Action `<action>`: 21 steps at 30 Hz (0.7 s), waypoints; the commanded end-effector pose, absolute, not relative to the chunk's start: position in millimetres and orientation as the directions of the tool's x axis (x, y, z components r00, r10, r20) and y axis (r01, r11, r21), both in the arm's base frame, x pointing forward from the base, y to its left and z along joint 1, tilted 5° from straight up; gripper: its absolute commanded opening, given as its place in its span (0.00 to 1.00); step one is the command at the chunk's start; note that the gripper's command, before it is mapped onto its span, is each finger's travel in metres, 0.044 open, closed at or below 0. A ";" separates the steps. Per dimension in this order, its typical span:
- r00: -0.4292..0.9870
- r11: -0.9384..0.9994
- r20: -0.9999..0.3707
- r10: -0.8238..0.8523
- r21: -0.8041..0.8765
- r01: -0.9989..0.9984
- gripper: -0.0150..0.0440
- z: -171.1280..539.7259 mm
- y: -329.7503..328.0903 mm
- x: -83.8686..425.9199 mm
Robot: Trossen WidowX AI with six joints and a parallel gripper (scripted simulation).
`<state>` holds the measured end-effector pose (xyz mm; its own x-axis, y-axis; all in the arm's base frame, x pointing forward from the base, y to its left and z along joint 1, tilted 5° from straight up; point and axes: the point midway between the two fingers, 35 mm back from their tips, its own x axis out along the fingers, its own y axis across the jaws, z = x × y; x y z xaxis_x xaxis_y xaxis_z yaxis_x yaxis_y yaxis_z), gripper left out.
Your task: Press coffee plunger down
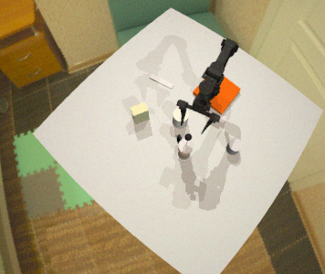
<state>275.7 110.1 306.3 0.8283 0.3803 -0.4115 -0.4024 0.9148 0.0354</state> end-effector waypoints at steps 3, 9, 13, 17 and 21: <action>0.828 0.916 -0.416 0.375 0.031 -0.399 1.00 299.8 112.8 283.3; 0.828 0.916 -0.416 0.376 0.031 -0.400 1.00 296.0 116.3 291.1; 0.829 0.916 -0.415 0.376 0.032 -0.400 1.00 293.4 118.7 296.2; 0.829 0.916 -0.415 0.376 0.032 -0.400 1.00 290.6 121.1 301.3; 0.829 0.916 -0.414 0.376 0.032 -0.400 1.00 287.8 123.3 306.0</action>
<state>301.9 122.2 290.9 0.8271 0.3805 -0.4136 -0.4051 0.9138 0.0307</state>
